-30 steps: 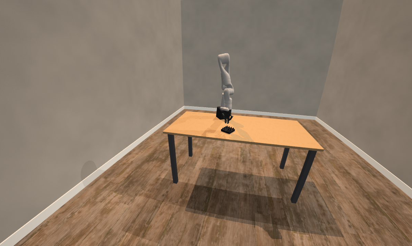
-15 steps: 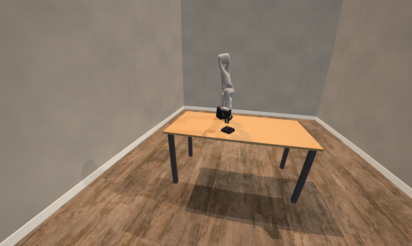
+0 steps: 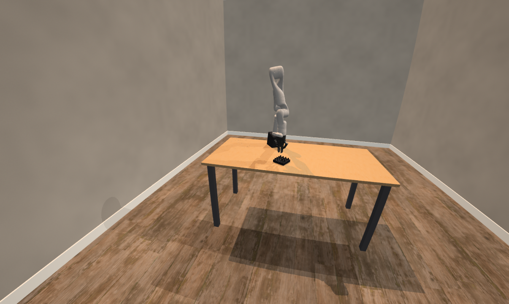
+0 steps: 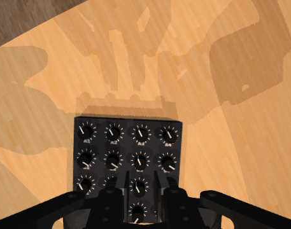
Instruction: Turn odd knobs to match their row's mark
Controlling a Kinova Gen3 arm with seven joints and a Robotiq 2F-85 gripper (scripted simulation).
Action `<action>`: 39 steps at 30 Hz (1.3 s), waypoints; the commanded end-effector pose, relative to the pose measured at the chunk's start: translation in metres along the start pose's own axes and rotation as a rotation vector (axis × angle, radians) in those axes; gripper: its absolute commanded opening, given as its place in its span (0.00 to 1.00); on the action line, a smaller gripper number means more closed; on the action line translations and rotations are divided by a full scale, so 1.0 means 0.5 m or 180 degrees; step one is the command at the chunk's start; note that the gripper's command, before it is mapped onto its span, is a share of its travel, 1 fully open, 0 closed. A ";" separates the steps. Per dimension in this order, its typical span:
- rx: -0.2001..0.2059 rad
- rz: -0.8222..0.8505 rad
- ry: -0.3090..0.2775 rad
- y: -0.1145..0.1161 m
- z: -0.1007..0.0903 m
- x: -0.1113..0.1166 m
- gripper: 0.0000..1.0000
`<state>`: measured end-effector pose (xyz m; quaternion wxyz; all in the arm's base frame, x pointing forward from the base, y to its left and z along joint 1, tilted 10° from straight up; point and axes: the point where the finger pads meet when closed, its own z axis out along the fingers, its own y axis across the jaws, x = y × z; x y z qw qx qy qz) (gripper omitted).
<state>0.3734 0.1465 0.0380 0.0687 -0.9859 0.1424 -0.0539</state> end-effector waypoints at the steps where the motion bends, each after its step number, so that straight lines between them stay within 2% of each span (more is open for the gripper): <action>1: 0.0002 0.0000 0.0004 0.000 -0.001 0.001 0.19; 16: 0.0002 0.0000 0.0004 -0.001 0.007 0.001 0.19; 39: 0.0002 0.0000 0.0003 -0.001 0.058 0.002 0.19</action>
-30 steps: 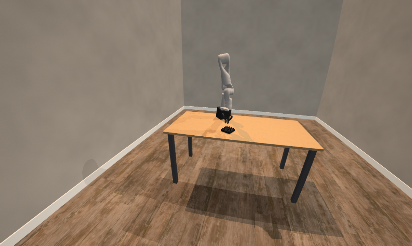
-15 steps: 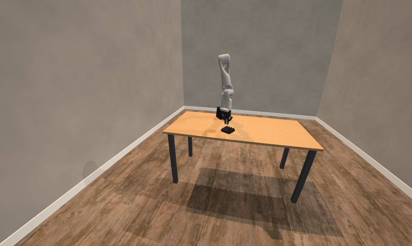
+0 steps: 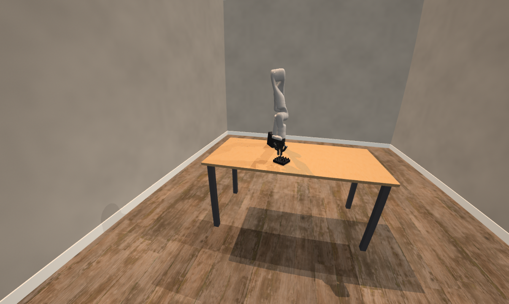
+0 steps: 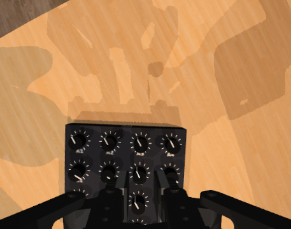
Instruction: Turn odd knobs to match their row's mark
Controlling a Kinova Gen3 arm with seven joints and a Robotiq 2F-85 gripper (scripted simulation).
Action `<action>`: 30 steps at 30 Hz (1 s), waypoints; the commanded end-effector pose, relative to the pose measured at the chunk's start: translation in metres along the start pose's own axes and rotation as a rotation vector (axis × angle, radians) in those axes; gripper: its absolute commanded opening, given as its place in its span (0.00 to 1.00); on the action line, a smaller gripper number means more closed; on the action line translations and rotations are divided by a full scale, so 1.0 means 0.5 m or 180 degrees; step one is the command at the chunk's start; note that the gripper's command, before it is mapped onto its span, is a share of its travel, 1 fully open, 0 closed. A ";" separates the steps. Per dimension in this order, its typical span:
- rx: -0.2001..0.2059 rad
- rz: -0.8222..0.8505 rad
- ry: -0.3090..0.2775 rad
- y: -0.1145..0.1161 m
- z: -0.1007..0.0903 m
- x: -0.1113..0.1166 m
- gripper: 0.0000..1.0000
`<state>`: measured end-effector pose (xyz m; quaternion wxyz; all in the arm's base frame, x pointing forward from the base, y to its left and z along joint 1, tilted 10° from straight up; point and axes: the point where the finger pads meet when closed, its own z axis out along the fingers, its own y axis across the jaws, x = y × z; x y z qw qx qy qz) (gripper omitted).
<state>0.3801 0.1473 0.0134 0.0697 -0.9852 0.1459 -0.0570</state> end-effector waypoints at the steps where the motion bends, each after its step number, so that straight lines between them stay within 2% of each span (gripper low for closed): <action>1: -0.0006 -0.0021 -0.0017 -0.003 0.010 -0.006 0.19; 16: -0.0006 -0.0021 -0.0017 -0.003 0.032 -0.006 0.19; 30: -0.0006 -0.0021 -0.0017 -0.003 0.036 -0.006 0.19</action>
